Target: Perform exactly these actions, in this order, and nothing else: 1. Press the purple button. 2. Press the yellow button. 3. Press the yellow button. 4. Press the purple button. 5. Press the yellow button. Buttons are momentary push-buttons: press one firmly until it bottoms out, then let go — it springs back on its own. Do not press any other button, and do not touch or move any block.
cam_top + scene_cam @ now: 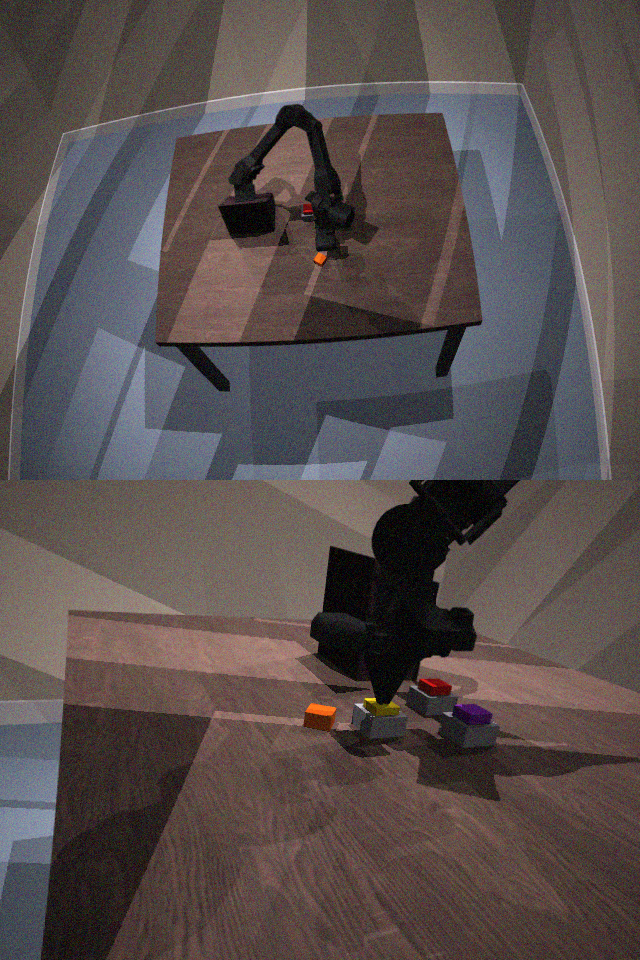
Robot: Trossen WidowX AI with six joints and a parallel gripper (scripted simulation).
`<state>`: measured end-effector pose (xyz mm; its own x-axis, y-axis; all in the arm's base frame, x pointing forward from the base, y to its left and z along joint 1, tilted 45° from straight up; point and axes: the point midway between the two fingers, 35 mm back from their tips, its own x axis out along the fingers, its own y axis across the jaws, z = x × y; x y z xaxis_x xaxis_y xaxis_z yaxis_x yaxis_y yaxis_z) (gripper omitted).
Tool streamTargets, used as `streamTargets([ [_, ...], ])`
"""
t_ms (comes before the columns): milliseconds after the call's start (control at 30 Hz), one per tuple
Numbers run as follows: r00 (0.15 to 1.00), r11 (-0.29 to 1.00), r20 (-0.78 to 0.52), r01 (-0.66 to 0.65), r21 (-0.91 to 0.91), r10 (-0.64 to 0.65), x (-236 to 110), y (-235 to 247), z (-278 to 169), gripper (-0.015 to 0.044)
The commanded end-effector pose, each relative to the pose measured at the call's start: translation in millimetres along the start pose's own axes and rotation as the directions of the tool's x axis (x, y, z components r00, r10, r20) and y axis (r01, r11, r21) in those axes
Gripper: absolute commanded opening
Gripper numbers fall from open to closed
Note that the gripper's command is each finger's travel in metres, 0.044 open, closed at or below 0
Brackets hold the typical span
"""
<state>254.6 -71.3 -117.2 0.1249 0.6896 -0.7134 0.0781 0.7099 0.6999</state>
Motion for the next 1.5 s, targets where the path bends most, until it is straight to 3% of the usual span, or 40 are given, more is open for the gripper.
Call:
streamTargets([
  [0, 1.0, 1.0, -0.003, -0.008, 0.011, 0.008, 5, 0, -2, 0.002],
  [567, 1.0, 1.0, -0.003, -0.008, 0.011, 0.008, 5, 0, -2, 0.002],
  [700, 1.0, 1.0, -0.003, -0.006, 0.01, 0.006, -27, 0, -2, 0.002],
  [867, 1.0, 1.0, -0.003, -0.006, 0.011, 0.006, -33, -1, -1, 0.002],
  [1000, 1.0, 1.0, -0.004, -0.004, 0.011, 0.004, -88, -1, -1, 0.002],
  [1133, 1.0, 1.0, -0.004, -0.004, 0.011, 0.004, -92, -1, -2, 0.002],
  [1233, 1.0, 1.0, -0.003, 0.0, 0.013, 0.0, -93, 21, 11, 0.002],
  [1367, 1.0, 1.0, -0.003, -0.007, 0.012, 0.007, -92, 90, 38, 0.002],
  [1467, 1.0, 1.0, -0.003, -0.01, 0.011, 0.01, -92, 101, 40, 0.002],
])
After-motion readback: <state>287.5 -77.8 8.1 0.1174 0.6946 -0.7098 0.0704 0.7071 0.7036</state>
